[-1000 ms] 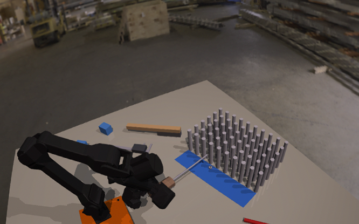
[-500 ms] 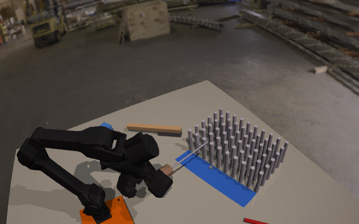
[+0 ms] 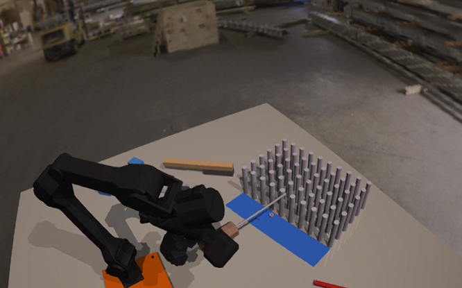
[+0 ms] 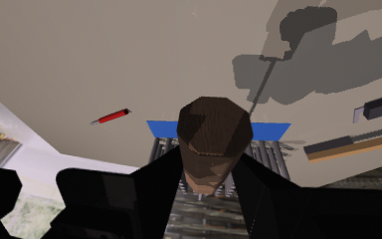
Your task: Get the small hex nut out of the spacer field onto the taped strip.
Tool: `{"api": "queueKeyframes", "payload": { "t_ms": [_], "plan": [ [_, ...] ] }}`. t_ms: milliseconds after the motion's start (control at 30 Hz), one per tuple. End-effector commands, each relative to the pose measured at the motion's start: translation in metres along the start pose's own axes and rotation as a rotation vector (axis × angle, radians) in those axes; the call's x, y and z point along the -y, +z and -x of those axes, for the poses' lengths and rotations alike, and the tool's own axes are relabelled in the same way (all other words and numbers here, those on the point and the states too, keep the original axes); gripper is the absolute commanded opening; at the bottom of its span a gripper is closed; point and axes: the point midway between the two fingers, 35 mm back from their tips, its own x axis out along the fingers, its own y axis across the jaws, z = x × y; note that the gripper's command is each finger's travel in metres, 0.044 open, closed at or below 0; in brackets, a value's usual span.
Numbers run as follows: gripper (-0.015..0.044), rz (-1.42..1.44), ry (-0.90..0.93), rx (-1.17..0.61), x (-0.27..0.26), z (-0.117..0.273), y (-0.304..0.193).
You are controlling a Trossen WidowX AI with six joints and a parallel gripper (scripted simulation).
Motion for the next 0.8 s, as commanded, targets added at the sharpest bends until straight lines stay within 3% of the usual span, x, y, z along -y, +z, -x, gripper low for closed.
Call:
{"api": "queueKeyframes", "payload": {
  "t_ms": [0,767],
  "plan": [
    [0.0000,-0.012,0.014,-0.006,-0.025,0.008,-0.005],
    [0.0000,-0.111,0.089,-0.001,-0.160,0.045,0.033]
  ]
}}
